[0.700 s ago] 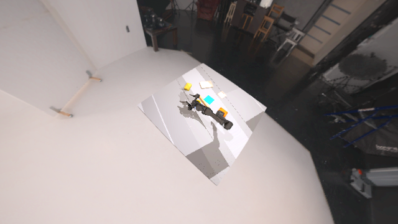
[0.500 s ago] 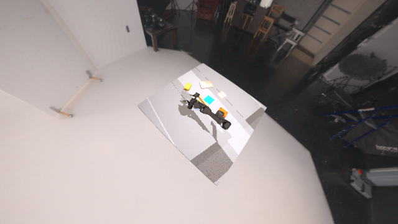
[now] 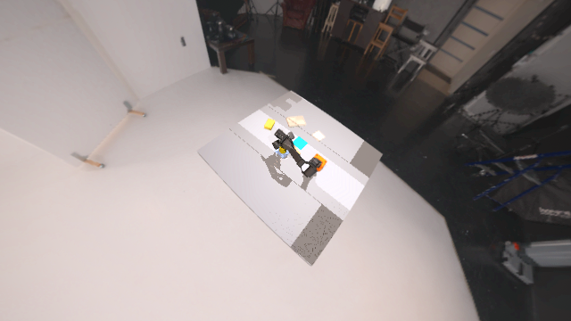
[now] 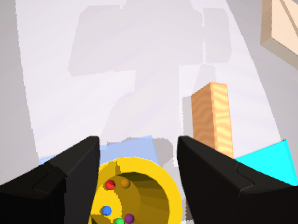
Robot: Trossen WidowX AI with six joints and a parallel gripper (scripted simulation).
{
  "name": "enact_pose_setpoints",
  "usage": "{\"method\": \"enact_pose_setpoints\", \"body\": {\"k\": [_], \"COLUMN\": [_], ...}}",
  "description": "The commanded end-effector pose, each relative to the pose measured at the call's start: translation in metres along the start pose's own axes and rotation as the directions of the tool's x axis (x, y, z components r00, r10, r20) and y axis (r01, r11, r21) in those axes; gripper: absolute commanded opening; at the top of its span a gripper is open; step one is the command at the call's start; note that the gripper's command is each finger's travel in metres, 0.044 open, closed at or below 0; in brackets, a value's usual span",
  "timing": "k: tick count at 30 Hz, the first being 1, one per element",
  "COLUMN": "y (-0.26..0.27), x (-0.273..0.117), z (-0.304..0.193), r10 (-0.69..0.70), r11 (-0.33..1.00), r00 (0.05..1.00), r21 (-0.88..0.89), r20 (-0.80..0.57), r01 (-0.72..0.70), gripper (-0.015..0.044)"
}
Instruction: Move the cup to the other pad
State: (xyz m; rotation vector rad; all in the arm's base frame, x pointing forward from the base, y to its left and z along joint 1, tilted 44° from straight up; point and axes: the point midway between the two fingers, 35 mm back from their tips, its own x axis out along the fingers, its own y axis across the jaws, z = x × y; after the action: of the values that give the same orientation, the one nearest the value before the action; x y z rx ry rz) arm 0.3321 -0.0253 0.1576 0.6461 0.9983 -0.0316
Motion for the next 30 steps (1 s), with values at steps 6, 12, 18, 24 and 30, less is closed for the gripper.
{"method": "enact_pose_setpoints", "body": {"k": [6, 12, 18, 24, 30], "y": [-0.031, -0.033, -0.033, -0.032, -0.03], "x": [-0.001, 0.0, 0.0, 0.003, 0.011], "z": [-0.047, -0.047, -0.047, -0.049, -0.053], "r10": [0.234, 0.234, 0.234, 0.234, 0.233], "r11": [0.678, 0.678, 0.678, 0.678, 0.678], "r00": [0.792, 0.792, 0.792, 0.792, 0.793], "r21": [0.679, 0.679, 0.679, 0.679, 0.679], "r20": [-0.564, -0.564, -0.564, -0.564, -0.563], "r01": [0.283, 0.283, 0.283, 0.283, 0.283], "gripper": [0.0167, 0.0167, 0.0167, 0.0167, 0.0167]}}
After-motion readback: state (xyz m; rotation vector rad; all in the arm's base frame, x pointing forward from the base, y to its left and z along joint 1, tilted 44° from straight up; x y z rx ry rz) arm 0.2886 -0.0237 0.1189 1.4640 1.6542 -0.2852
